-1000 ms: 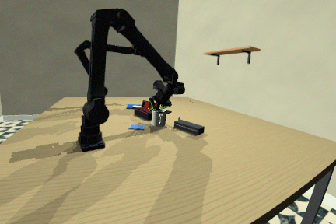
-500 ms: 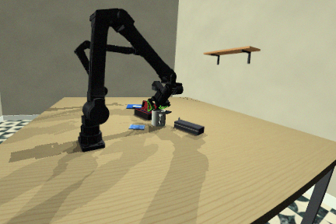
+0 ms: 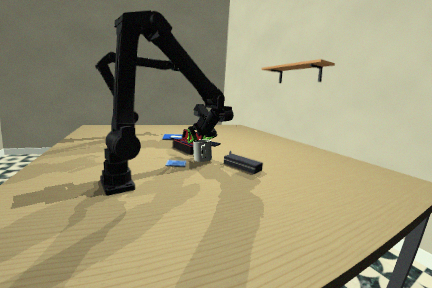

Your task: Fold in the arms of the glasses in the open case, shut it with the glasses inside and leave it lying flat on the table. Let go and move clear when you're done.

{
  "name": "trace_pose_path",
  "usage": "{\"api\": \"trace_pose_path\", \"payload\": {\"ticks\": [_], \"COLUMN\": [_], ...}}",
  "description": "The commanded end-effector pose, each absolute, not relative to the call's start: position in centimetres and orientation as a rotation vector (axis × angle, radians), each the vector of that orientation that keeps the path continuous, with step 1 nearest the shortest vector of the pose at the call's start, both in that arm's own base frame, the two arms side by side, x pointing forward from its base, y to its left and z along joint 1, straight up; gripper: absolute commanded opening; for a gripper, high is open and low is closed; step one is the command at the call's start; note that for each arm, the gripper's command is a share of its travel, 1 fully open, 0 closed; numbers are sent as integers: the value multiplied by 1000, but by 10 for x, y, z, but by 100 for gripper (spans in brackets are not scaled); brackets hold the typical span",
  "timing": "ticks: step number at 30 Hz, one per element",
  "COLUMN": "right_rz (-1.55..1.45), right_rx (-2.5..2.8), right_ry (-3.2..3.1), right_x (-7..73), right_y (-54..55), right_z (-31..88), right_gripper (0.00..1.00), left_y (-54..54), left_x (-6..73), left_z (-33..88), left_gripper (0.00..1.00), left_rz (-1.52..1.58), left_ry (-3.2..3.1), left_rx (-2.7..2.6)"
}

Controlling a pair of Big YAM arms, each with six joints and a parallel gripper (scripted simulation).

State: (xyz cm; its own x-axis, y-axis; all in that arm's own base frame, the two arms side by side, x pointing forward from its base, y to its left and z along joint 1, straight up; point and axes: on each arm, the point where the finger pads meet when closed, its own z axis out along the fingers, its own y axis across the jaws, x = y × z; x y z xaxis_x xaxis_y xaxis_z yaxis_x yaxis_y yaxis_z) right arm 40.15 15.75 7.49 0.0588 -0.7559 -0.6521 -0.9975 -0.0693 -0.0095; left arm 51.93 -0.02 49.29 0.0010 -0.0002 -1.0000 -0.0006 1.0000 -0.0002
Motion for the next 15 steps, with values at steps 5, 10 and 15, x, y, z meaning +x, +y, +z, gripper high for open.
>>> {"api": "trace_pose_path", "payload": {"ticks": [5, 10, 15], "right_rz": [683, 686, 677], "right_rx": [-1956, -1967, -1945], "right_ry": [1752, 1745, 1763], "right_x": [395, 392, 396], "right_y": [154, 162, 155], "right_z": [10, 4, 1], "right_gripper": [96, 96, 96], "left_y": [-5, -5, -5], "left_x": [521, 521, 521], "left_z": [497, 497, 497], "left_gripper": [100, 100, 100], "left_rz": [-2, -2, -2], "left_ry": [1560, 1560, 1560], "left_rx": [14, 14, 14]}}
